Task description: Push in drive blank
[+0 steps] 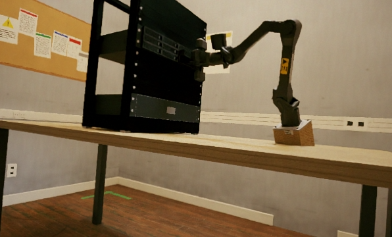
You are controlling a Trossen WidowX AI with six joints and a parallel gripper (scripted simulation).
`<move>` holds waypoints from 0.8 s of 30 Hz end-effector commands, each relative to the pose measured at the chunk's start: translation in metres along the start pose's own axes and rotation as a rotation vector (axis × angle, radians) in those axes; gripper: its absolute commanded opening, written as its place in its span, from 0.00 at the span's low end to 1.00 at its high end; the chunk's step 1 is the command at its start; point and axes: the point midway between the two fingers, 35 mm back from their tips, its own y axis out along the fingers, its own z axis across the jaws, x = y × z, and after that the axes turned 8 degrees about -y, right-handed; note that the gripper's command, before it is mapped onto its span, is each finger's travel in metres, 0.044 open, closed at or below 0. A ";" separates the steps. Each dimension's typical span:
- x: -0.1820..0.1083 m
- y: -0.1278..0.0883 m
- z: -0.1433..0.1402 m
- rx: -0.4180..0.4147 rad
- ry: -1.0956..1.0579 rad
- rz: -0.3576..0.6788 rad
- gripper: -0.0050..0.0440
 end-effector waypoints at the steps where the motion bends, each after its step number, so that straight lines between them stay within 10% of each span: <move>1: 0.002 0.005 -0.006 -0.014 -0.004 -0.003 0.00; 24: 0.002 0.008 -0.006 -0.014 -0.004 -0.003 0.00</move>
